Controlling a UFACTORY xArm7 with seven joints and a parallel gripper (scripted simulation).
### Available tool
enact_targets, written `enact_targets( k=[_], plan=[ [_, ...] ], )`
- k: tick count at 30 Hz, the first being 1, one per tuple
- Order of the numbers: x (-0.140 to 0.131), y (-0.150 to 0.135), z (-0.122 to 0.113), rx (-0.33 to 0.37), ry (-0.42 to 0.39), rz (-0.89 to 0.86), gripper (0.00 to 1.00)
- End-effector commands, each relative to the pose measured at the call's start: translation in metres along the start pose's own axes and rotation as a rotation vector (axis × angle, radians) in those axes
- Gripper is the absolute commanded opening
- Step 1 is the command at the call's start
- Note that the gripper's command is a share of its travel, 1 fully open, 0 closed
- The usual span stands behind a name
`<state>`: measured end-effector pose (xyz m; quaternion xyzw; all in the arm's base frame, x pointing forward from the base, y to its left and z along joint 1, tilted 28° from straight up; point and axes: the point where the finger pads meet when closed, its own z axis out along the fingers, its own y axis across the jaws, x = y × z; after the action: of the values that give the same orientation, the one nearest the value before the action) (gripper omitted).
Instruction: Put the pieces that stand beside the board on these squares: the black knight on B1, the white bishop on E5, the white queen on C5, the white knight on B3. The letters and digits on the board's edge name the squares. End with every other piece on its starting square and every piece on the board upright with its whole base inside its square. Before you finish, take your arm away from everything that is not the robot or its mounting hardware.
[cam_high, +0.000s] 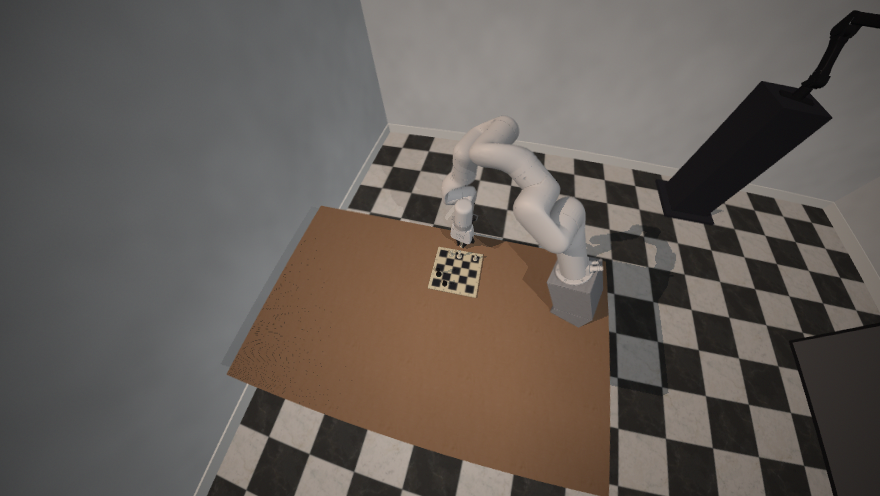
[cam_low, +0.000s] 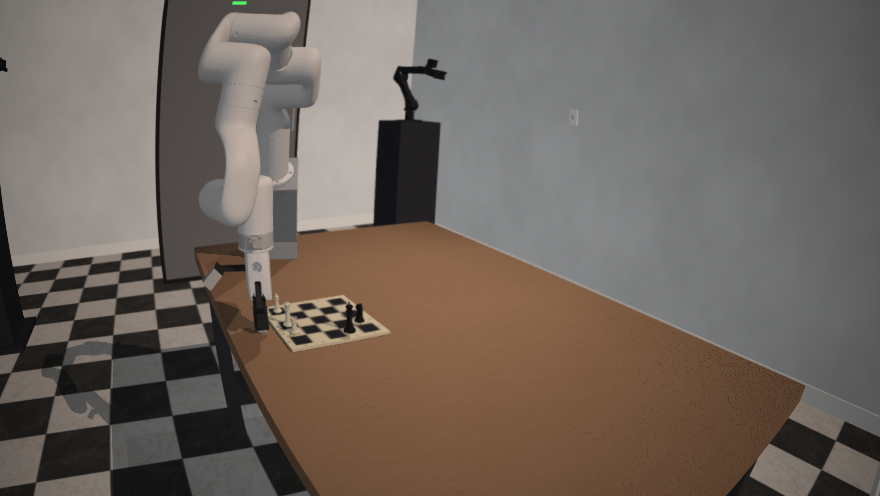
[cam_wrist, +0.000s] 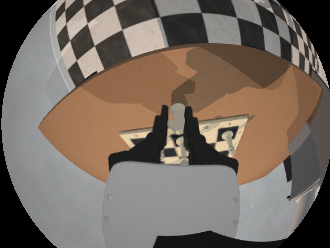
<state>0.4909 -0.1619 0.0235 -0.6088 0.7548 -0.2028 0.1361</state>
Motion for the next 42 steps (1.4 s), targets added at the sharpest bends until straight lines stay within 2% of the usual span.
enact_targets(
  k=[1,29,42],
  plan=[
    [0.0,-0.001,-0.001,0.002,0.0,0.0,0.0],
    [0.0,-0.001,-0.001,0.002,0.0,0.0,0.0],
    [0.0,-0.001,-0.013,0.002,0.0,0.0,0.0]
  ],
)
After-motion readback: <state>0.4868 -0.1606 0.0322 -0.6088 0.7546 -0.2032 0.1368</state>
